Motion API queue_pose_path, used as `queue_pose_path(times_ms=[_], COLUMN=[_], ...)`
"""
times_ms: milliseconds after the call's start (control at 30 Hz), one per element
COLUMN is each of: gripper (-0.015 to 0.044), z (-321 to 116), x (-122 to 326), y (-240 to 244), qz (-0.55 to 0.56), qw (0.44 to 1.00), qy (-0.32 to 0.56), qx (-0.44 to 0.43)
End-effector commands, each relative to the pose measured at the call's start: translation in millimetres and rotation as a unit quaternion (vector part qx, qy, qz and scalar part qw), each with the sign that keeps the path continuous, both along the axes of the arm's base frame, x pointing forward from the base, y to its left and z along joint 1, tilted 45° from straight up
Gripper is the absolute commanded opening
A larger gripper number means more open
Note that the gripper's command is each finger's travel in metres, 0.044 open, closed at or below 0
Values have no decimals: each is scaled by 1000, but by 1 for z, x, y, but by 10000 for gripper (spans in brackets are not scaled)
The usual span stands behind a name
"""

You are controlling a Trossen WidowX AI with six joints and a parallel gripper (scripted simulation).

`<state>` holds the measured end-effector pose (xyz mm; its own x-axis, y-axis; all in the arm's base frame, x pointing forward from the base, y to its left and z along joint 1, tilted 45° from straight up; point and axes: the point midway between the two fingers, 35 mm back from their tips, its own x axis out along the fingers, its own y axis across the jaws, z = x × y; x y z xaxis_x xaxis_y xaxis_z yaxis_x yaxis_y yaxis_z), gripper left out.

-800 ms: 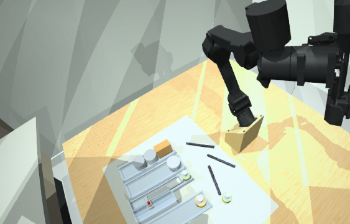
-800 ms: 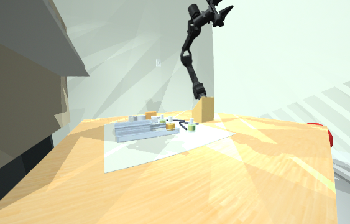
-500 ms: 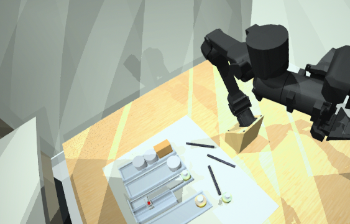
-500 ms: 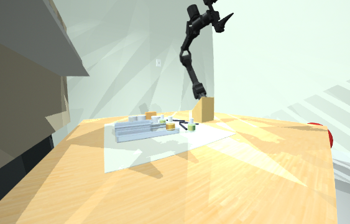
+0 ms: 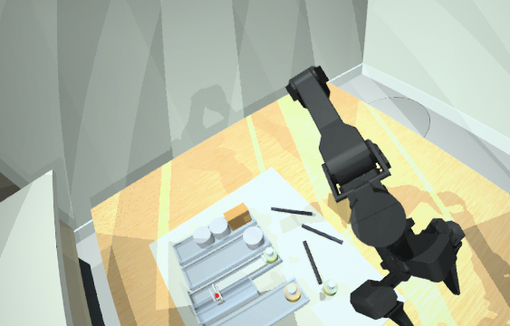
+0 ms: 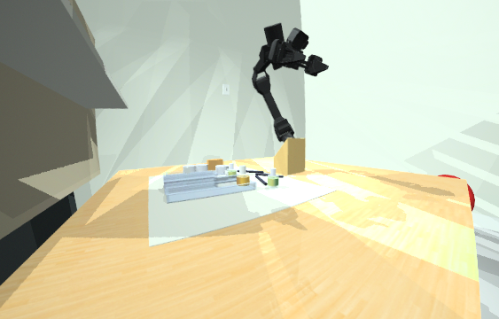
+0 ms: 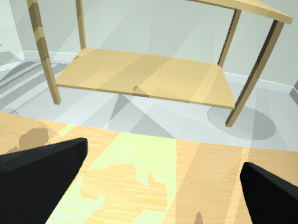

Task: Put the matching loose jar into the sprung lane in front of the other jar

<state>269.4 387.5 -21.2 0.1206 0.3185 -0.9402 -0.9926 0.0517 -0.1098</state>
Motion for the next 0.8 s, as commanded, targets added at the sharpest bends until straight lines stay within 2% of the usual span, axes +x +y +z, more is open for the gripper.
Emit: queue_pose_path(times_ms=[0, 233, 567, 633, 767], gripper=[440, 440, 440, 440, 440], z=[-38, -65, -71, -71, -71], x=[10, 12, 2, 2, 2], y=[-68, -155, -271, -279, -279], qz=[-209, -452, -699, -712, -713], qw=[972, 865, 633, 613, 613], qy=[36, 21, -107, -121, -121], qx=[-104, -215, -315, -319, -319])
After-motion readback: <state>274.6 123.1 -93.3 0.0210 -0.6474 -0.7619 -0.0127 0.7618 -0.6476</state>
